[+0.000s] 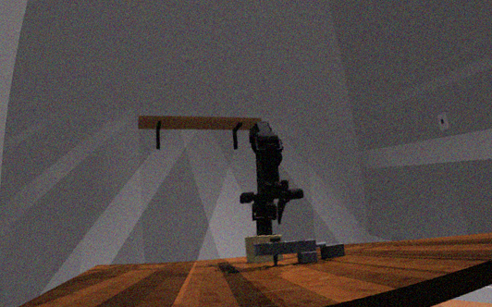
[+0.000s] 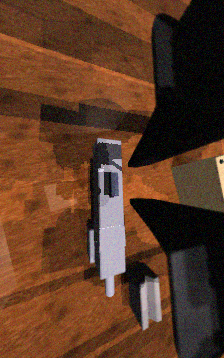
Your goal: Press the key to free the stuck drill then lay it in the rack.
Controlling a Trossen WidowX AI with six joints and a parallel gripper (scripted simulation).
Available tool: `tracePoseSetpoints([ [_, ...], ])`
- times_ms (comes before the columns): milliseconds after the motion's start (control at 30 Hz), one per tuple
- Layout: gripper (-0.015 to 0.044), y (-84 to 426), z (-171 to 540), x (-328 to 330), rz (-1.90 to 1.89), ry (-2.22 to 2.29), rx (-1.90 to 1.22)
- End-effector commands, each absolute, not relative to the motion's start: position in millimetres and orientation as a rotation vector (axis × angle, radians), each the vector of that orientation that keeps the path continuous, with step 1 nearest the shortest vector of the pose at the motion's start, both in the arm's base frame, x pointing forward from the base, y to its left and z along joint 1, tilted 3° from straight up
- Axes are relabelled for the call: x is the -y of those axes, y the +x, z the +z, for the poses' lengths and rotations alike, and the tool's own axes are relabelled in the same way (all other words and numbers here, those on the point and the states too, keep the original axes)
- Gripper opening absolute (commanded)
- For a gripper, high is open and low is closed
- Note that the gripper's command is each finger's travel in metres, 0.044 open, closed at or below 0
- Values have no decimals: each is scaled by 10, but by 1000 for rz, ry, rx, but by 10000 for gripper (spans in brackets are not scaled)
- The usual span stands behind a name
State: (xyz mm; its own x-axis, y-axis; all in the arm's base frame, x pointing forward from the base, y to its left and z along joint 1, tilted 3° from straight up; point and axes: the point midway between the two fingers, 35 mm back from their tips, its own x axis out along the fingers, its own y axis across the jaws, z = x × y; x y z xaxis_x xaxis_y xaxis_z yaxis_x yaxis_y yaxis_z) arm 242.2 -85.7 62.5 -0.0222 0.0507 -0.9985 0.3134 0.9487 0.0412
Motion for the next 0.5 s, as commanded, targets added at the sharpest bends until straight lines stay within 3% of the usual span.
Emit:
tracePoseSetpoints([
  [0, 236, 2485, 1002, 892, -214, 281, -1563],
  [133, 341, 2515, 971, 882, -203, 265, -1554],
  [267, 440, 2746, 731, 492, 140, -74, -1555],
  [467, 440, 2939, 281, -338, 759, -688, -1416],
])
